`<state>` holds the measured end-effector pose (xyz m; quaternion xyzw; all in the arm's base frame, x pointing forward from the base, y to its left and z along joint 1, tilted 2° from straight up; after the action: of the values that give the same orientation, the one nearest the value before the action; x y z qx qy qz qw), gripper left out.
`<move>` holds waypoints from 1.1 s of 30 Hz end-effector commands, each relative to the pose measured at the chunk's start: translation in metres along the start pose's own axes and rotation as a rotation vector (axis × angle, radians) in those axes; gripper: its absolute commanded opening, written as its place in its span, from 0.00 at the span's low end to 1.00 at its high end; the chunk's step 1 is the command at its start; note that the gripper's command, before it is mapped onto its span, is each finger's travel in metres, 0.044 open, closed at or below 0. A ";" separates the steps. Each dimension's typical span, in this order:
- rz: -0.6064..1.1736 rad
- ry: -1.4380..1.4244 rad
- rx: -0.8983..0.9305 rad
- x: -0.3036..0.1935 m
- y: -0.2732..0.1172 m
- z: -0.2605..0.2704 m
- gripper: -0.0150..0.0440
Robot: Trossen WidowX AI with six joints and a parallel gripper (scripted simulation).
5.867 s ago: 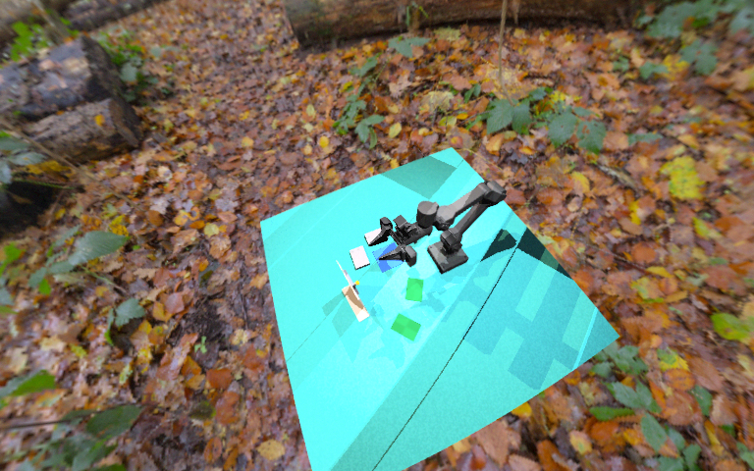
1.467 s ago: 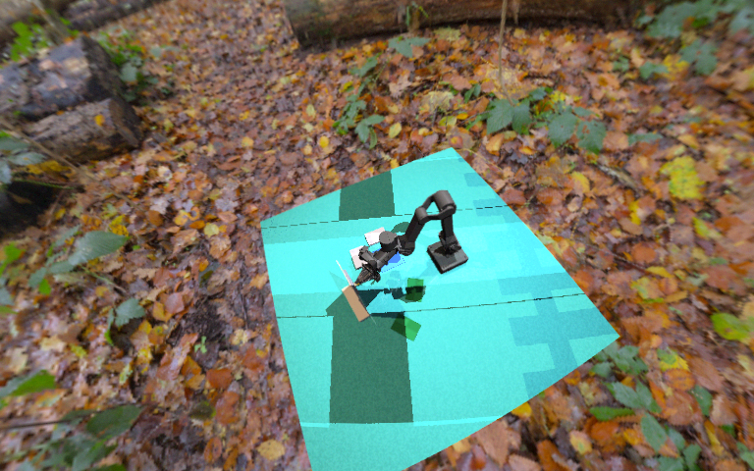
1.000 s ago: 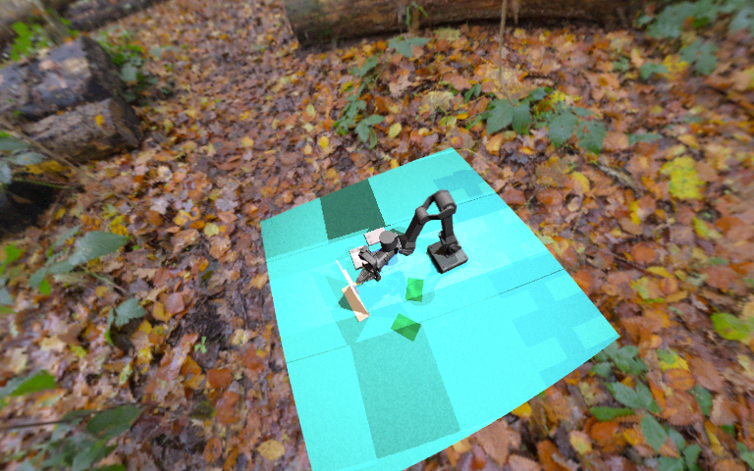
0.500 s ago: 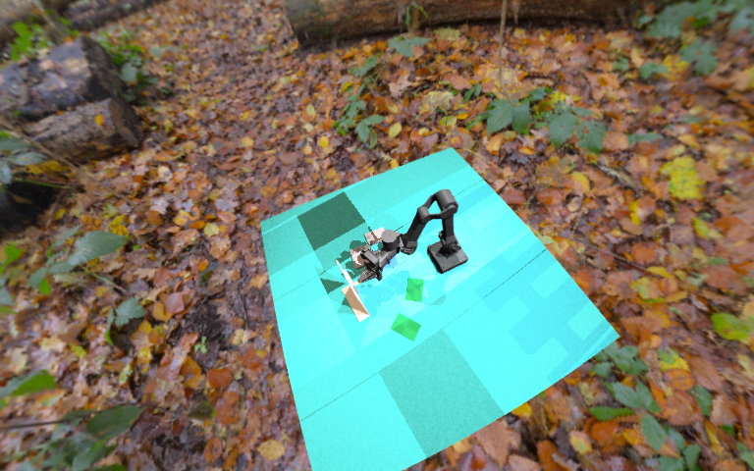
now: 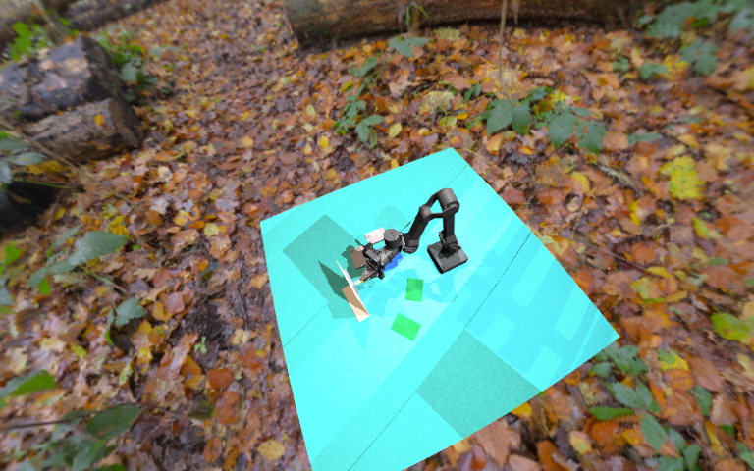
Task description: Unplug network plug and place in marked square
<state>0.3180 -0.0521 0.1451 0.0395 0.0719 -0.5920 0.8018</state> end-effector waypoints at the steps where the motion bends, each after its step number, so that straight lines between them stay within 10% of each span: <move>1: 0.005 0.000 0.003 -0.002 -0.004 0.001 0.25; 33: 0.005 0.000 0.001 -0.002 -0.027 0.000 0.25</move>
<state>0.2960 -0.0582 0.1454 0.0397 0.0733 -0.5919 0.8017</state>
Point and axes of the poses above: the point midway between the two fingers, 35 mm back from their tips, its own y axis out along the fingers, its own z axis across the jaws, x = y × z, the point moved 8 cm from there along -y, back along the fingers, and after that the axes turned 11 degrees about y, right-handed, at the moved point
